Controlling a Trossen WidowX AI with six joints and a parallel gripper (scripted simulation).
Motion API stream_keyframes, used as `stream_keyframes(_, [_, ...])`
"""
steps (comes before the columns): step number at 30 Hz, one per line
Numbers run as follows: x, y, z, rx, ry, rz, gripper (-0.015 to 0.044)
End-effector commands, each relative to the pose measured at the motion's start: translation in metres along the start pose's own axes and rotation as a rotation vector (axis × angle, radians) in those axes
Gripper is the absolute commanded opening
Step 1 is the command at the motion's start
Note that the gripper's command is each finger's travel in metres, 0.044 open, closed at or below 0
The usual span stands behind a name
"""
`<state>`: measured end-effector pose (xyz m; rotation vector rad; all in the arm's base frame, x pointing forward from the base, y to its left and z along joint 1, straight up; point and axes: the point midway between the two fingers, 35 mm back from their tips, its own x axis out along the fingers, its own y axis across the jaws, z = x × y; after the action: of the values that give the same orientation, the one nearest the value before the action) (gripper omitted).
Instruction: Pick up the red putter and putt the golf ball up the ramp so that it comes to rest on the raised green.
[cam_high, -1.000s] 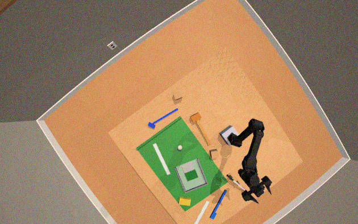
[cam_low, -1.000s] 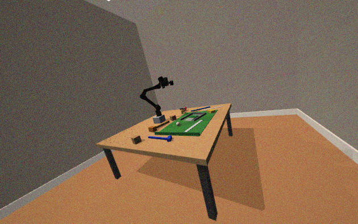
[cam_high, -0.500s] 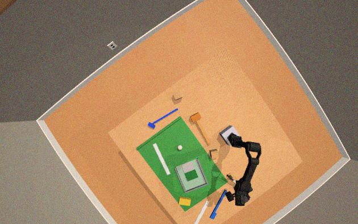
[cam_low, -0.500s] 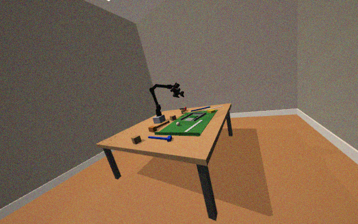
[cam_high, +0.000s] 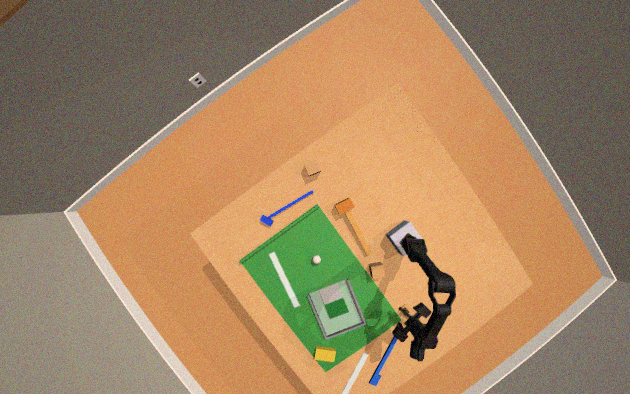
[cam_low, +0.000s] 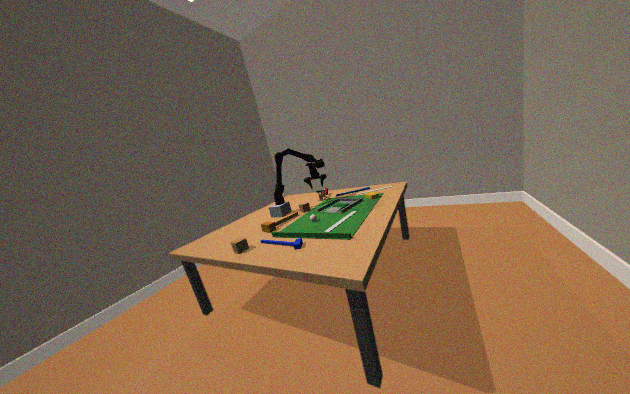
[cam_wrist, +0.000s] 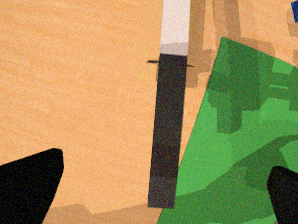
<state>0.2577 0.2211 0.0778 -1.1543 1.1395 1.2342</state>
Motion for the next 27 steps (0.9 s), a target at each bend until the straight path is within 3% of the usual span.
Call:
stream_keyframes(1, [0.0,0.001,0.004,-0.018,0.009,-0.004,0.044])
stream_keyframes(15, [0.044,0.001,0.001,-0.018,0.009,-0.004,0.044])
stream_keyframes(27, [0.056,0.001,0.0,-0.018,0.009,-0.004,0.044])
